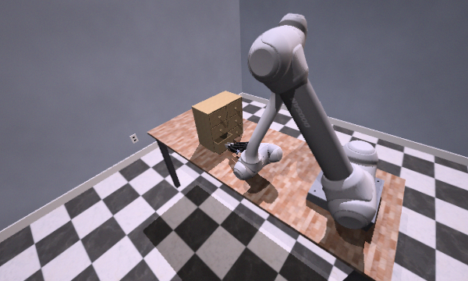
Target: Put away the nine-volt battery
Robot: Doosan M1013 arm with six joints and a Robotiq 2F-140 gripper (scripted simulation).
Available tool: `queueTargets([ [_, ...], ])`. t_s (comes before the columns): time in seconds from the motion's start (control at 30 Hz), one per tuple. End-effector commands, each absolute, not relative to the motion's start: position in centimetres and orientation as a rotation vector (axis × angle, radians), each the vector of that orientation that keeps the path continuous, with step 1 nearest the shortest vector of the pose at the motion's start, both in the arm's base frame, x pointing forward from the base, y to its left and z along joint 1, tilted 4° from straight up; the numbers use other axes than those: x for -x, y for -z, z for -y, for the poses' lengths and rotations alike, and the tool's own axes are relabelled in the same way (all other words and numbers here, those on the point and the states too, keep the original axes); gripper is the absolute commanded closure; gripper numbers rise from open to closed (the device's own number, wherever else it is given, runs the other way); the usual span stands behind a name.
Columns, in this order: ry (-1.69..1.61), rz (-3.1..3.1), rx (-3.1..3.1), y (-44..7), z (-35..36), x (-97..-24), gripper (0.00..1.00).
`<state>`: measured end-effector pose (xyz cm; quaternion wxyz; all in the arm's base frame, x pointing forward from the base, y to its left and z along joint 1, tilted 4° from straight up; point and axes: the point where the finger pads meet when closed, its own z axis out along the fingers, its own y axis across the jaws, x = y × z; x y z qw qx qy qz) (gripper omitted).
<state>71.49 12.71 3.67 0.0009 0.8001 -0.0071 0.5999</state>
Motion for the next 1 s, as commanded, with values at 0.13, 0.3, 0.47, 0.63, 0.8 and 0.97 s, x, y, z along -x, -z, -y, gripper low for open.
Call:
queueTargets([
  [0.13,-1.884,0.022,-2.512,-3.6,-12.7,-70.8,0.92],
  [0.3,-1.884,0.022,-2.512,-3.6,-12.7,-70.3,0.92],
  [0.47,-1.884,0.022,-2.512,-3.6,-12.7,-69.9,0.92],
  [0.63,-1.884,0.022,-2.512,-3.6,-12.7,-69.8,0.92],
  [0.8,-1.884,0.022,-2.512,-3.6,-12.7,-69.6,0.92],
  [0.97,-1.884,0.022,-2.512,-3.6,-12.7,-69.6,0.92],
])
